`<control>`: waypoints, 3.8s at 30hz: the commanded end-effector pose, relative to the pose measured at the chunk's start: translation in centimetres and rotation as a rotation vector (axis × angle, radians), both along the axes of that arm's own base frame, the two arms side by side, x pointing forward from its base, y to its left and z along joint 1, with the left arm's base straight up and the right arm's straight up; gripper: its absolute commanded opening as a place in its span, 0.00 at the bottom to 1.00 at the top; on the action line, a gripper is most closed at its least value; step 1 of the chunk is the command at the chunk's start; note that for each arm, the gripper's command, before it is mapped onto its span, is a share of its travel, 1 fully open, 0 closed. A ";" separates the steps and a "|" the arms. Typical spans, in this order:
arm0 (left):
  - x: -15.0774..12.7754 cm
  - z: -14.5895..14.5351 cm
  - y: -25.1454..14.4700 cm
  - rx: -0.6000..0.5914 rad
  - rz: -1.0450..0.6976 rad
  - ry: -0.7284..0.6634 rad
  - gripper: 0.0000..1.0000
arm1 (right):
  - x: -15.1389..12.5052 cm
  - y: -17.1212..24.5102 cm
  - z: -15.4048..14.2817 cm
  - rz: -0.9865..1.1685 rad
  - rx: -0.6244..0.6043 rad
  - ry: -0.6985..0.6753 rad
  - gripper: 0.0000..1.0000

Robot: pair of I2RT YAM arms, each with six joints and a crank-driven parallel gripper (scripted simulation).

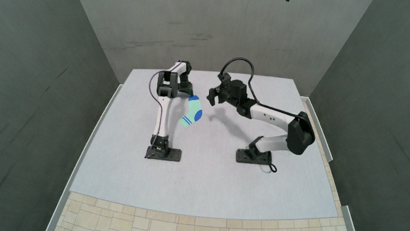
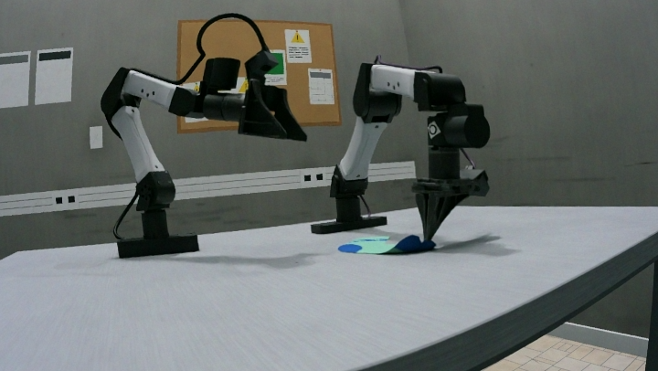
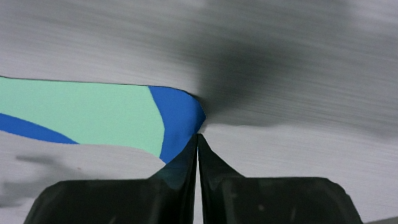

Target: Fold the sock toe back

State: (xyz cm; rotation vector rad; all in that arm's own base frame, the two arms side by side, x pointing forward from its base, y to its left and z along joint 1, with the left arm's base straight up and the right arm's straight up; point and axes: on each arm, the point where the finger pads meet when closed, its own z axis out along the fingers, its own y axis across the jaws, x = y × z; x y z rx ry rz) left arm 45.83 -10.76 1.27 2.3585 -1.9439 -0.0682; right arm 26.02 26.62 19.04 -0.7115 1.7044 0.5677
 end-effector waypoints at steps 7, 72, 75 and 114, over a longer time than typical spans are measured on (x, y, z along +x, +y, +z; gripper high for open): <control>0.0 2.1 -0.2 0.025 -0.020 -0.013 0.00 | 0.0 0.2 0.1 -0.001 0.008 -0.015 1.00; -10.1 2.9 -1.9 -0.016 0.008 -0.059 0.00 | -6.0 -0.2 2.8 0.178 0.020 -0.036 1.00; -10.7 2.6 -1.9 -0.014 0.005 -0.049 0.00 | -6.0 -0.2 2.8 0.178 0.020 -0.035 1.00; -18.4 0.0 -1.9 -0.005 0.005 -0.024 0.00 | -11.0 -1.5 1.9 0.313 -0.027 -0.013 1.00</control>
